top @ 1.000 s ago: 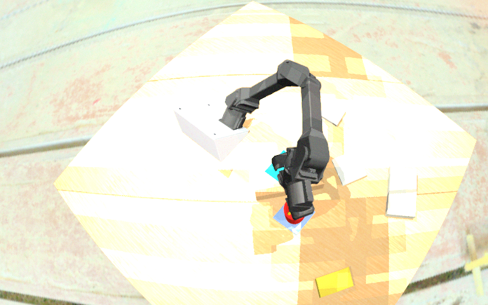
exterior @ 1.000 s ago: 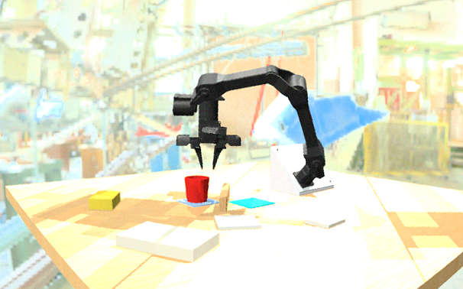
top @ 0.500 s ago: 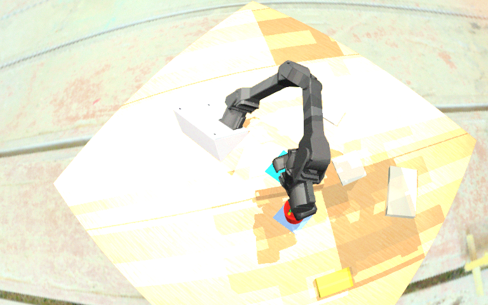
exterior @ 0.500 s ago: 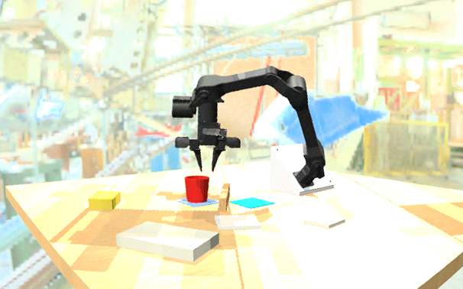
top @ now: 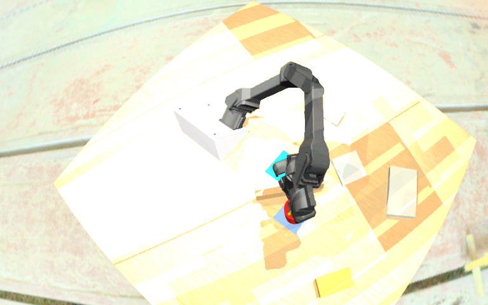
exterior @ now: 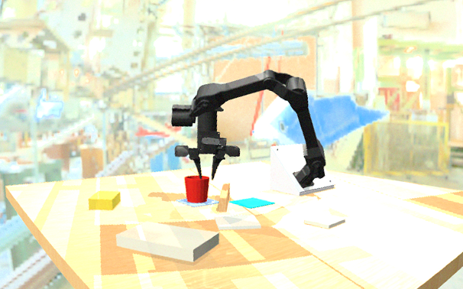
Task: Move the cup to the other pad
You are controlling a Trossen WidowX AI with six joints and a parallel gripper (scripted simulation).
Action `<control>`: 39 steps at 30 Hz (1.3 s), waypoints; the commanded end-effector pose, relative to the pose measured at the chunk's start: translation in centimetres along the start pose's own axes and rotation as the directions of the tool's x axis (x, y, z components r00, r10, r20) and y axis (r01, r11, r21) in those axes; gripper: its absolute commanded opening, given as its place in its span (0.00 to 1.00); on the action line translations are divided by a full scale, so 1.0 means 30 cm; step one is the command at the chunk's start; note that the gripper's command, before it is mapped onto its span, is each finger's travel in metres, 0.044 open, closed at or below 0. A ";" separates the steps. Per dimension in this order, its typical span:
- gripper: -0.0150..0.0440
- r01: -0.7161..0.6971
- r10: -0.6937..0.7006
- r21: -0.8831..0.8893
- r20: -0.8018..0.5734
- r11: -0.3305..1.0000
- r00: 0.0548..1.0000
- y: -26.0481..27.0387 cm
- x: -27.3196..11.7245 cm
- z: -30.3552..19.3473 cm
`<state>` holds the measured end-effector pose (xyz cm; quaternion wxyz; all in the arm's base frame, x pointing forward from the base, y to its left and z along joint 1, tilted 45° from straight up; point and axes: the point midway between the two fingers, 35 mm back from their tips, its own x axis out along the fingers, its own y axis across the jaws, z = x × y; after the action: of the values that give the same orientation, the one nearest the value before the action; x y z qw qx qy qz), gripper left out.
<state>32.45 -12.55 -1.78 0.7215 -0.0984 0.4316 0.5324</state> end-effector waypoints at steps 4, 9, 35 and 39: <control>0.50 -0.005 0.005 0.010 0.005 1.000 1.000 0.006 0.043 -0.002; 0.50 -0.005 0.005 0.009 0.006 1.000 1.000 0.008 0.070 -0.001; 0.25 -0.003 0.003 0.000 0.002 1.000 1.000 0.007 0.089 0.001; 0.25 -0.003 0.003 0.002 0.002 1.000 1.000 0.004 0.060 0.001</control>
<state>32.35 -10.67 -3.48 0.7209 -0.0924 0.4322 0.5338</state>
